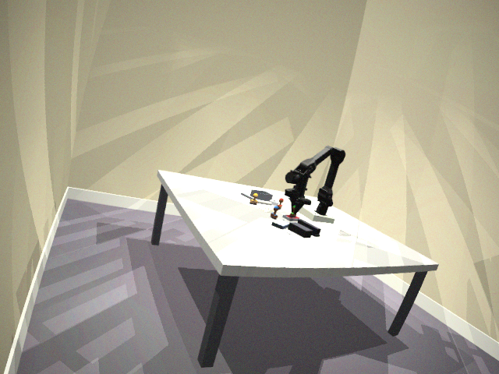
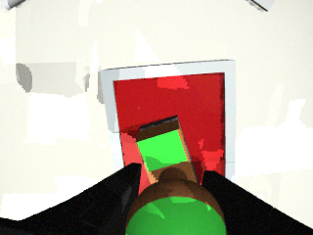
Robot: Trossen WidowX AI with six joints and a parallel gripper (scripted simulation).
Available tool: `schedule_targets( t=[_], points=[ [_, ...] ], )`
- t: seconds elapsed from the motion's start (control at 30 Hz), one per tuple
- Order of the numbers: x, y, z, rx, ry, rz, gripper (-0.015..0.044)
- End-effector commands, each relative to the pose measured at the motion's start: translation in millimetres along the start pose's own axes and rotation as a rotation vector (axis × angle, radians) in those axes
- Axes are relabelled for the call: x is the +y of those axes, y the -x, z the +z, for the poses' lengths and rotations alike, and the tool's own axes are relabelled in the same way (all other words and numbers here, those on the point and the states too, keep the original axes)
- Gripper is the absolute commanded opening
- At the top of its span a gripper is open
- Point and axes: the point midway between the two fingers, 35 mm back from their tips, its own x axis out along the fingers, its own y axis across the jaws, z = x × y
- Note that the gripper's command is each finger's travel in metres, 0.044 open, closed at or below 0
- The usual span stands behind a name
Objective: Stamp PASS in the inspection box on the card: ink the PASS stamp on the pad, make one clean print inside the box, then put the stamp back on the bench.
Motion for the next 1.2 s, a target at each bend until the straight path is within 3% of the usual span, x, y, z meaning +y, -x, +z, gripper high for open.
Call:
schedule_targets(
  t=[0.0, 1.17],
  points=[
    [-0.6, -1.6, 0.4, -0.003, -0.002, -0.005, 0.0],
    [0.0, 16.4, 0.9, -0.003, -0.002, -0.005, 0.0]
  ],
)
